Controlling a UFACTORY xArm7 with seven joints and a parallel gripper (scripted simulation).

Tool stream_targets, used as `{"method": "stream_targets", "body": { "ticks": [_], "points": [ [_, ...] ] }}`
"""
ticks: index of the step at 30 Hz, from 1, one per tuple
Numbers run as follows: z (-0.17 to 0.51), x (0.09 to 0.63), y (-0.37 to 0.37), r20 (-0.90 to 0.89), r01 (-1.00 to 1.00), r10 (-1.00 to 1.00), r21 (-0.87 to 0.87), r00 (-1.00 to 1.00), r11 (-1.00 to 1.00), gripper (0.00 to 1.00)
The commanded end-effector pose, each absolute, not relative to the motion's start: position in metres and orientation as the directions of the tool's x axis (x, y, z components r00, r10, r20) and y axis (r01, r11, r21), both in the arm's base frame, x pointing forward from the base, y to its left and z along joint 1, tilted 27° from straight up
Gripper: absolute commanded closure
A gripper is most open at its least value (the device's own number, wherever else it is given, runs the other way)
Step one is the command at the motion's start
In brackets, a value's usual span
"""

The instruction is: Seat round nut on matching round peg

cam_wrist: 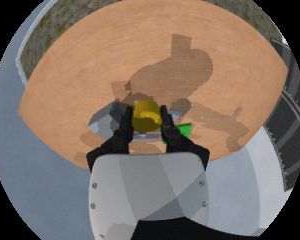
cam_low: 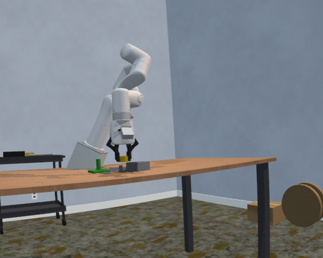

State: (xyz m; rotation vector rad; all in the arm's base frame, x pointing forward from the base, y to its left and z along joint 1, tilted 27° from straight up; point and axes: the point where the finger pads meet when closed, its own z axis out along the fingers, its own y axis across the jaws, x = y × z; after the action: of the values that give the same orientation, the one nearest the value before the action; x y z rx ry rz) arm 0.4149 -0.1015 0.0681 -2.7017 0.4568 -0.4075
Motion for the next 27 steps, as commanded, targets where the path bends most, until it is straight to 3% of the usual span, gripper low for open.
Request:
{"method": "stream_targets", "body": {
  "ticks": [1,18,22,27],
  "points": [
    [0.07,0.415,-0.103,0.22,-0.258,-0.366,-0.4,0.904,-0.879,1.0],
    [0.087,0.402,-0.112,0.22,-0.258,-0.365,-0.4,0.905,-0.88,1.0],
    [0.08,0.387,-0.119,0.22,-0.259,-0.366,-0.398,0.904,-0.88,1.0],
    [0.05,0.317,-0.135,0.22,-0.26,-0.366,-0.395,0.904,-0.881,1.0]
  ]
}}
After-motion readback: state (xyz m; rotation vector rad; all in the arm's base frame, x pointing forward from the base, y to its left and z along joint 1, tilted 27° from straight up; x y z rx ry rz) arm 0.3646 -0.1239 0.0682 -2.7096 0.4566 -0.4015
